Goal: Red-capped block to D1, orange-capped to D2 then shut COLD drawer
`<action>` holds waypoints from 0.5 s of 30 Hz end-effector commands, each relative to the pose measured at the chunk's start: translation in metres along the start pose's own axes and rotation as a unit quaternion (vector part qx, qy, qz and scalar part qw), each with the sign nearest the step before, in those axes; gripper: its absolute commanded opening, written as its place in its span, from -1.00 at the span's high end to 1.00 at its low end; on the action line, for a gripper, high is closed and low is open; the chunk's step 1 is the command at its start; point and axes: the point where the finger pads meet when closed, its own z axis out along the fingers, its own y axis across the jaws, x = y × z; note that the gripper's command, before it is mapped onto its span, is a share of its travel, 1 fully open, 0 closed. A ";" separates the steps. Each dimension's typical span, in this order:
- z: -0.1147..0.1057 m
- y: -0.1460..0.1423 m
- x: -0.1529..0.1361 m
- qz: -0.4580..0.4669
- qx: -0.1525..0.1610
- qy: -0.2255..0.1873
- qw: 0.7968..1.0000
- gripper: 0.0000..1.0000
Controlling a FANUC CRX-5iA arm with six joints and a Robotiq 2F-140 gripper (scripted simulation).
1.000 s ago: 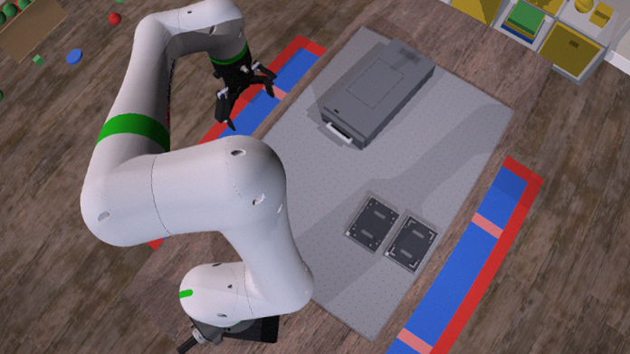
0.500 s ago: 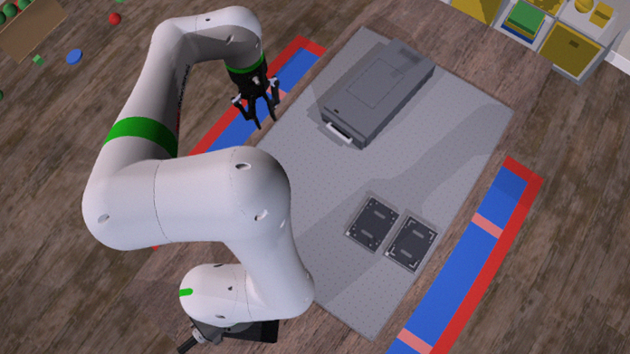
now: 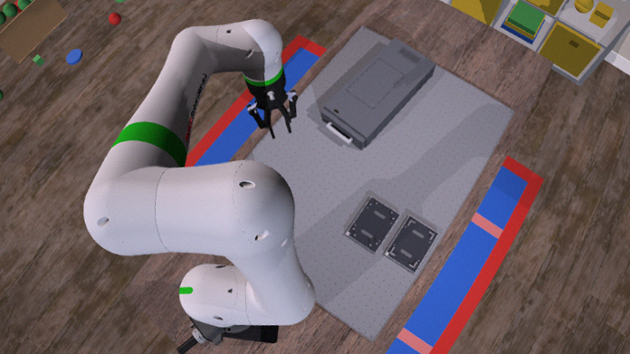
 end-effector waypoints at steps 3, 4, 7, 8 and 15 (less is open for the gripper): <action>0.007 0.012 -0.015 0.061 -0.001 0.001 0.998 0.30; 0.008 0.014 -0.018 0.061 -0.001 0.001 0.998 0.30; 0.010 0.016 -0.021 0.074 -0.001 0.001 0.997 0.30; 0.011 0.018 -0.024 0.088 -0.001 0.001 0.996 0.30; 0.021 0.032 -0.047 0.144 -0.001 0.000 0.990 0.30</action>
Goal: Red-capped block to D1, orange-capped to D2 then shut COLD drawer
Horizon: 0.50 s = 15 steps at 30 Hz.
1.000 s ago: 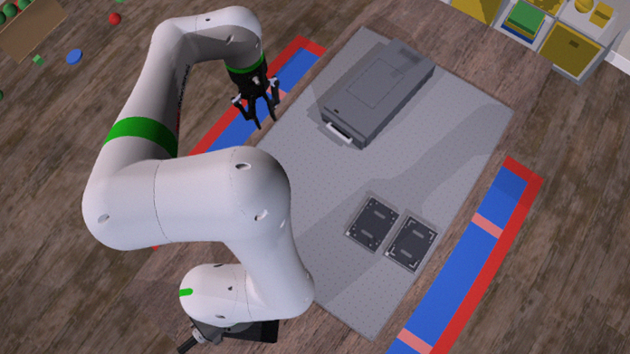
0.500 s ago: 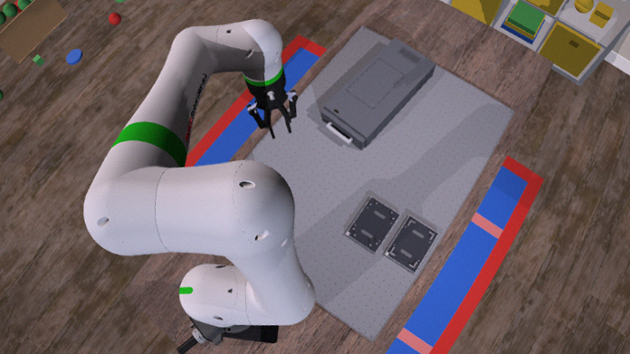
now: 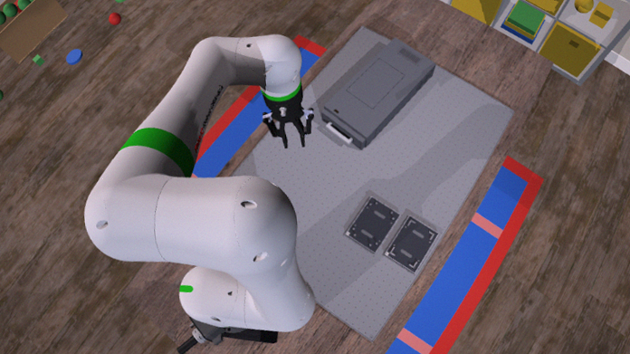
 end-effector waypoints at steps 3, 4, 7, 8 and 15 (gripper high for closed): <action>0.007 0.014 -0.013 0.052 -0.001 0.001 0.999 0.30; 0.008 0.016 -0.016 0.066 -0.001 0.001 0.998 0.30; 0.011 0.021 -0.021 0.069 -0.001 0.001 0.998 0.30; 0.011 0.021 -0.021 0.069 -0.001 0.001 0.998 0.30; 0.021 0.038 -0.041 0.139 -0.001 0.001 0.990 0.30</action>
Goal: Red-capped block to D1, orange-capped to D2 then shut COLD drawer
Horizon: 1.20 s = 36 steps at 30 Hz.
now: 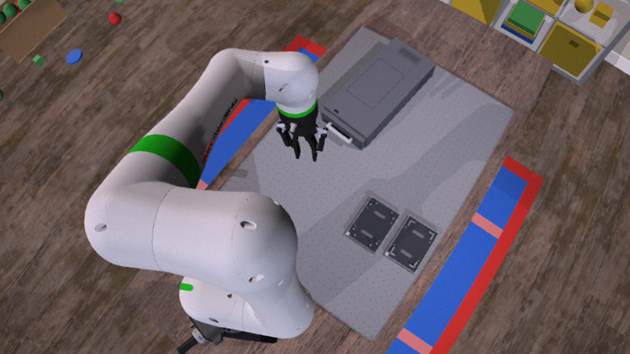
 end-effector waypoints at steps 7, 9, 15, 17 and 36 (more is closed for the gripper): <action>0.013 0.028 -0.021 0.078 -0.001 0.001 0.997 0.30; 0.014 0.031 -0.023 0.082 -0.001 0.001 0.997 0.30; 0.021 0.044 -0.036 0.148 -0.002 0.002 0.989 0.30; 0.024 0.050 -0.042 0.152 -0.002 0.002 0.988 0.30; 0.038 0.076 -0.070 0.221 -0.002 0.002 0.975 0.30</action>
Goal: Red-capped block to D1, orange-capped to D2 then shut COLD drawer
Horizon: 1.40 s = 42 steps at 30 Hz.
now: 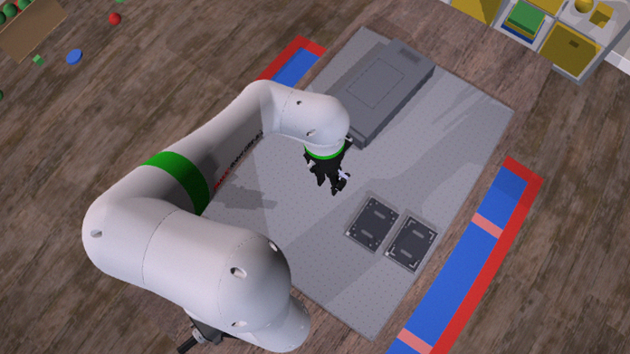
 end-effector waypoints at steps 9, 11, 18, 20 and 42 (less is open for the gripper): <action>-0.001 0.000 0.001 0.000 0.000 0.001 1.000 0.30; -0.001 0.000 0.001 0.000 0.000 0.001 1.000 0.30; -0.001 0.000 0.001 -0.080 0.000 0.001 0.997 0.32; -0.001 0.000 0.001 -0.107 0.000 0.001 0.994 0.32; -0.001 0.000 0.001 -0.340 0.000 0.001 0.940 0.32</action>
